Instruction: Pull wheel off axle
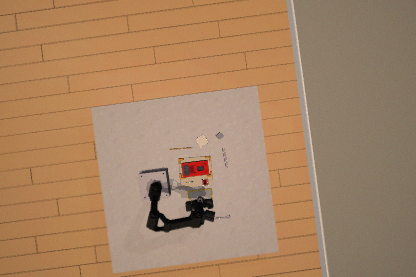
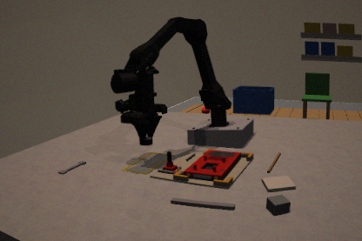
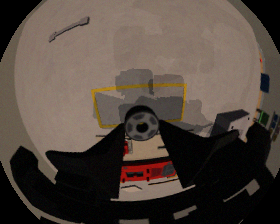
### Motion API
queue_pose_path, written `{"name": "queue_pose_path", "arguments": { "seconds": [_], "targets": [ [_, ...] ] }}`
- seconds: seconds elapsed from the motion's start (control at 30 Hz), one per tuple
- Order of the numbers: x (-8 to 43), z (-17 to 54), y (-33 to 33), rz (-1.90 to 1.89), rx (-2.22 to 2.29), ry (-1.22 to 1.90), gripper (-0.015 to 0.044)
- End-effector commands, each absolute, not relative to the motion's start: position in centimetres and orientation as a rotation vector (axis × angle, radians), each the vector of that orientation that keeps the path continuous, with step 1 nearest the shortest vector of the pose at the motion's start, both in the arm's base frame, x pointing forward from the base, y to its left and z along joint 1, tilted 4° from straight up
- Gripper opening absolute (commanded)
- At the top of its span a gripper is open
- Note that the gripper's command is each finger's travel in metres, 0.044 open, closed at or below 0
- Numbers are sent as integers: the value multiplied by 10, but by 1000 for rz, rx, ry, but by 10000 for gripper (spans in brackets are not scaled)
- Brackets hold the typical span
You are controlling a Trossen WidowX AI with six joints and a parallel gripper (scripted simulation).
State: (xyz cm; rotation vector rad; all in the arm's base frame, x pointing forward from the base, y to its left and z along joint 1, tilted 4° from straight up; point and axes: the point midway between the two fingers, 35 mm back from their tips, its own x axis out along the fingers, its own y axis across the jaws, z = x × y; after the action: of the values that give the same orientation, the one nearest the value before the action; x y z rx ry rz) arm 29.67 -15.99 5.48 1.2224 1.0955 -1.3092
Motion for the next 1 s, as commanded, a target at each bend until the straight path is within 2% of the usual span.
{"name": "queue_pose_path", "arguments": {
  "seconds": [0.0,0.33,0.7,0.97],
  "targets": [
    [294,25,-162,-1319,1215,1112,0],
    [291,-10,-163,-1319,1215,1112,0],
    [291,-3,-162,-1321,1219,1118,289],
    [291,54,-157,-1318,1215,1112,300]
  ]
}}
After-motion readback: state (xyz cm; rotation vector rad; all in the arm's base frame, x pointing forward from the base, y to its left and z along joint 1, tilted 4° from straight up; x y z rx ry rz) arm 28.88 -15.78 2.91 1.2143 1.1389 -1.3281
